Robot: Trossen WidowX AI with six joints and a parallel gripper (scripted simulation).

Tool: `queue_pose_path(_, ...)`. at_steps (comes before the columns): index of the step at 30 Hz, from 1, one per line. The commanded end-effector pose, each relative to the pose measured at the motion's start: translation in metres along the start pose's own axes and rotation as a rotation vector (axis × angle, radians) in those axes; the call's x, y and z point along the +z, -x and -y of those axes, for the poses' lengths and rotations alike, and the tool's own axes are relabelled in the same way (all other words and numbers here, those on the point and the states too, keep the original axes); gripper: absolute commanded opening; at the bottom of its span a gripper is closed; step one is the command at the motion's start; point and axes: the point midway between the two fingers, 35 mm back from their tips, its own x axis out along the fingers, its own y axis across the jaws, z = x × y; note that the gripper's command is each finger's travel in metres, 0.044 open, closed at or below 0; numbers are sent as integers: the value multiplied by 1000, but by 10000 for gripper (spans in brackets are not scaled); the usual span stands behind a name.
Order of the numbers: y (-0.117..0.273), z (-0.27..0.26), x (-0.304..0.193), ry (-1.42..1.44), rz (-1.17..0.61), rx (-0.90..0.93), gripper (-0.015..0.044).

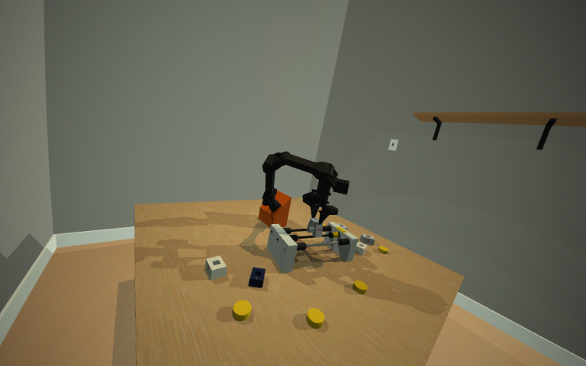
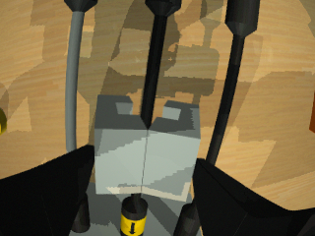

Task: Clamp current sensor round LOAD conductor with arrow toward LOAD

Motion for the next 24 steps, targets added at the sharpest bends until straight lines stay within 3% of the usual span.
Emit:
queue_pose_path(1, -6, 0, 0, 1, 4, 5, 0)
queue_pose_path(24, -43, 0, 1, 0, 5, 6, 0)
